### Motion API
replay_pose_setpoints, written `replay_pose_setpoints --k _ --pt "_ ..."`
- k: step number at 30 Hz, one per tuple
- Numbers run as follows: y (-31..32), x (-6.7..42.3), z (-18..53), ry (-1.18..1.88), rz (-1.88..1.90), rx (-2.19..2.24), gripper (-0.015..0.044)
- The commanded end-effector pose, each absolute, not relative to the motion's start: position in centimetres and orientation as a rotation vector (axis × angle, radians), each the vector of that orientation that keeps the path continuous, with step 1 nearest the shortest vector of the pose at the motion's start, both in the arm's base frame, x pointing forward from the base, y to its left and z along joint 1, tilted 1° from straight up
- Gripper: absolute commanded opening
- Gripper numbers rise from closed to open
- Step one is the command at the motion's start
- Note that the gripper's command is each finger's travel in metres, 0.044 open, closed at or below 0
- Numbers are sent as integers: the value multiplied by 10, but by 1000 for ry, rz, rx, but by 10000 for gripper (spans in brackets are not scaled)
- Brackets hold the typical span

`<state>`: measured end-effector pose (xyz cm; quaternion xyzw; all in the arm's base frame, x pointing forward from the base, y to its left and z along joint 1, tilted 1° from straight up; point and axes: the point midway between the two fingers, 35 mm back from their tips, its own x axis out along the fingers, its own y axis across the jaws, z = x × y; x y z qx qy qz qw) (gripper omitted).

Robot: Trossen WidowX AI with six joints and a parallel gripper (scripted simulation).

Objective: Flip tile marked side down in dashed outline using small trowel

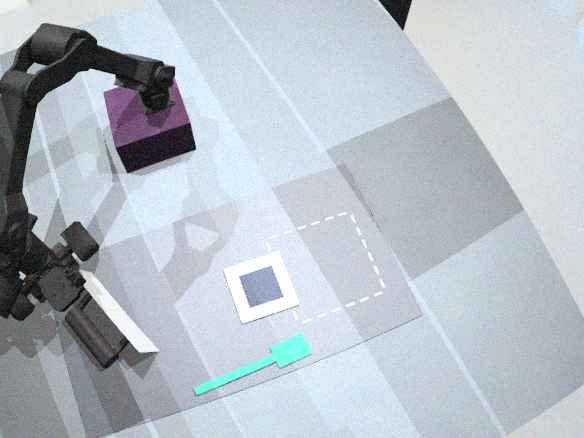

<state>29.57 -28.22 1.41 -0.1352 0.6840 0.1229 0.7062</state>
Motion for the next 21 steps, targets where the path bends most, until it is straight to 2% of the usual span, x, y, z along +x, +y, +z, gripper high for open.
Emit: replay_pose_setpoints --k 1,21 --pt "-277 294 13 1517 271 -296 100" --pt "-242 280 12 1517 273 -294 100"
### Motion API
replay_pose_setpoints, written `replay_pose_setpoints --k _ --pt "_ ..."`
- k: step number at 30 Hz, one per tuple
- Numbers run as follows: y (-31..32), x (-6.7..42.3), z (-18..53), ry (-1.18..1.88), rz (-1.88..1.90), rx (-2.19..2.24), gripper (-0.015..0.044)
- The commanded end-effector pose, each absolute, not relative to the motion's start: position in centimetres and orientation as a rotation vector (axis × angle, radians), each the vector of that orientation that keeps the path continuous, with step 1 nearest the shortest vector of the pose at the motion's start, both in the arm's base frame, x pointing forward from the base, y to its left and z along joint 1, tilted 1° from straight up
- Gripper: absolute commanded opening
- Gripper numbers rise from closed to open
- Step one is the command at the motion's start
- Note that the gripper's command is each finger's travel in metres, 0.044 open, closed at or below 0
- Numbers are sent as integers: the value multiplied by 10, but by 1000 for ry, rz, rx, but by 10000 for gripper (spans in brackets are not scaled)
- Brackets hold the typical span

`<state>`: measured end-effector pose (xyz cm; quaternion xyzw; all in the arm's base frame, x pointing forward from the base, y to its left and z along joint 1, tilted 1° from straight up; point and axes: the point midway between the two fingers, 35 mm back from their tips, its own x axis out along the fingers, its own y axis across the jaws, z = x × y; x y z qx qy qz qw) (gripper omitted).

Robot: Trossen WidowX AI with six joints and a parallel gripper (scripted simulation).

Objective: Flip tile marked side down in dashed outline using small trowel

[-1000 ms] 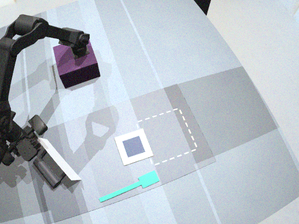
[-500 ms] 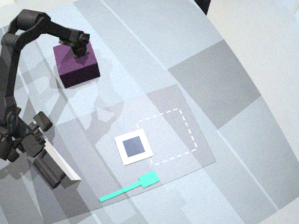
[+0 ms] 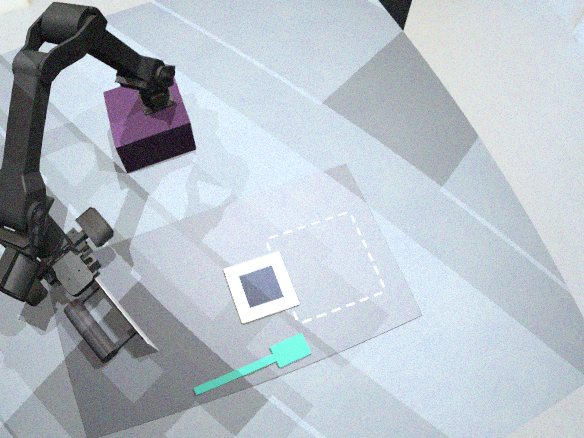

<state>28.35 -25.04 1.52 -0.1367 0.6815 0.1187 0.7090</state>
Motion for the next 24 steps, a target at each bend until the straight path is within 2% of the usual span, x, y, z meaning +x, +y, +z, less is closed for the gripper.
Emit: replay_pose_setpoints --k 1,24 --pt "-240 280 12 1518 273 -294 100" --pt "-201 264 11 1521 277 -295 100"
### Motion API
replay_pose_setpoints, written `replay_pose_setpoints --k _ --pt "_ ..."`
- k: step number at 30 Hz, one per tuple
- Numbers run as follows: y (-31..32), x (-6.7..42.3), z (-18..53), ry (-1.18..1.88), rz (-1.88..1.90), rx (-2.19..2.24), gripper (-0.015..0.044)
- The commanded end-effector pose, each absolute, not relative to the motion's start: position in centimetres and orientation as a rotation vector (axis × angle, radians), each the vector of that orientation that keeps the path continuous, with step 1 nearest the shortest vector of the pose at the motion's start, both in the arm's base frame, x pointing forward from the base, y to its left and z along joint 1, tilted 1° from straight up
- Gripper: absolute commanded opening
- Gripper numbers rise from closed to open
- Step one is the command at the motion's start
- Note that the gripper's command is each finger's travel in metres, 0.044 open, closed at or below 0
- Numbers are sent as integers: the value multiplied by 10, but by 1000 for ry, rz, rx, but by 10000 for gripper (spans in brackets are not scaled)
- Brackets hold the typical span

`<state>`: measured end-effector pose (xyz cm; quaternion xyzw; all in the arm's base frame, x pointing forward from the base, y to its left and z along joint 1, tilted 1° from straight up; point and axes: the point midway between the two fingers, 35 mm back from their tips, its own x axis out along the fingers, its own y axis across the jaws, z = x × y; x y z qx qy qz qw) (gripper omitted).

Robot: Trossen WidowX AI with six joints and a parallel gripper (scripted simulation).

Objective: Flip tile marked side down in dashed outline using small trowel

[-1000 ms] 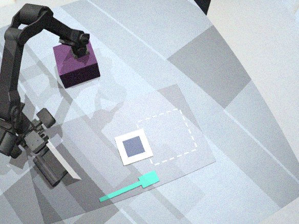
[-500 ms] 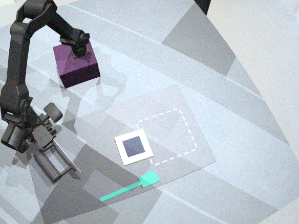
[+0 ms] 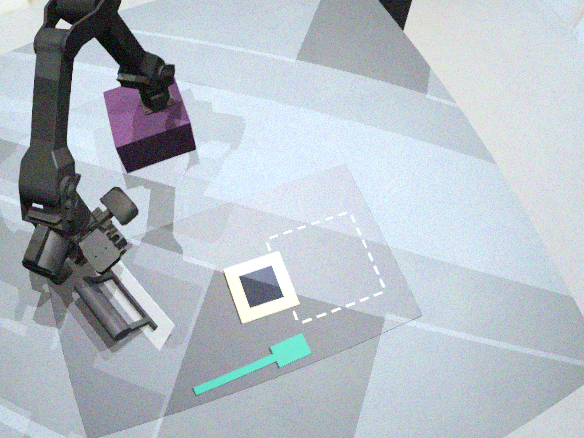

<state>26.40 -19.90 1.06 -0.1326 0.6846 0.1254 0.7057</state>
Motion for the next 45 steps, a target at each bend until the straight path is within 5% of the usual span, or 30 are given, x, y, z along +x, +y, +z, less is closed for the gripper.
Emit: replay_pose_setpoints --k 1,6,20,24,45 --pt "-200 264 11 1521 277 -295 100" --pt "-199 264 11 1521 277 -295 0" --pt "-200 264 11 1521 277 -295 0" --pt "-204 267 12 1521 275 -294 100" --pt "-270 292 31 1518 270 -295 100"
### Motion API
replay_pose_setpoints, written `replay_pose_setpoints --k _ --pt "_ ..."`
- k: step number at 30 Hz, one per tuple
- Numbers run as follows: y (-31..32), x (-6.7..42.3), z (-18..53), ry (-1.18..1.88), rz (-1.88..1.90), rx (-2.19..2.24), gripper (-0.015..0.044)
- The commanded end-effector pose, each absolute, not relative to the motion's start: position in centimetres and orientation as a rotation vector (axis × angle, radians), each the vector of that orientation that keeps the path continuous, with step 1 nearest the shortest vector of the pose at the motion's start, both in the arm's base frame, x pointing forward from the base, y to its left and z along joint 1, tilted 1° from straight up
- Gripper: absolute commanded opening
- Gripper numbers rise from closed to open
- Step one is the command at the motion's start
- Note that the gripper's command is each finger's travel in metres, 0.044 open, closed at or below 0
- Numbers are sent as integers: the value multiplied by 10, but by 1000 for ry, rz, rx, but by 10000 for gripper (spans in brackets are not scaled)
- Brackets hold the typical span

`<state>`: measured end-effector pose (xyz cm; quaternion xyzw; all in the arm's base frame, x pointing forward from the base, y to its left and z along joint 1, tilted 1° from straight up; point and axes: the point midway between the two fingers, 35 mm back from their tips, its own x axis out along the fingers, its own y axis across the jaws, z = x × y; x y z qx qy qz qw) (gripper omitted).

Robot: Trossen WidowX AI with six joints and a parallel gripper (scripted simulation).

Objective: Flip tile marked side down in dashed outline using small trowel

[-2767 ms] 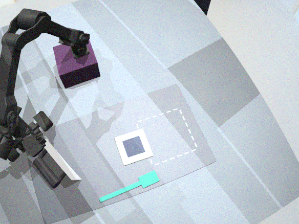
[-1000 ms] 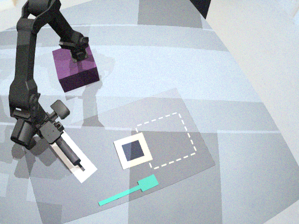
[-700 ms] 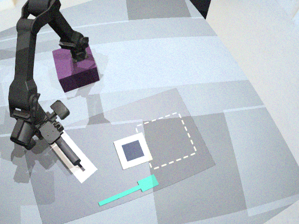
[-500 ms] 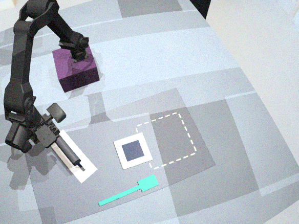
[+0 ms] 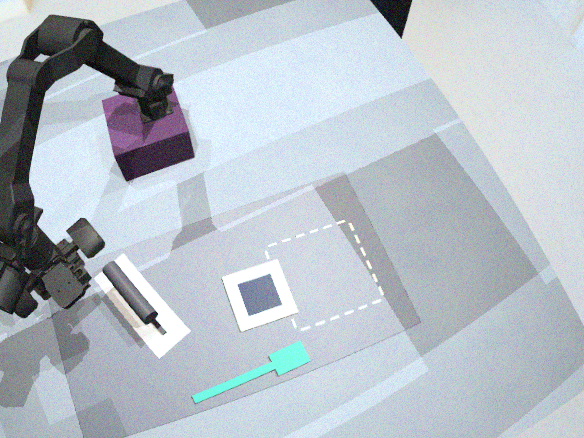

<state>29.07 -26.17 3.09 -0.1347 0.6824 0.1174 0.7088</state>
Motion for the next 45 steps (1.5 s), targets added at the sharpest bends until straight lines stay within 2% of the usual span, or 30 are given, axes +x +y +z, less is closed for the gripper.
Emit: replay_pose_setpoints --k 1,31,35,45 --pt "-273 293 32 1517 270 -296 100" --pt "-280 295 35 1515 259 -300 100" --pt "-280 295 35 1515 259 -300 0" --pt "-280 295 35 1515 259 -300 0"
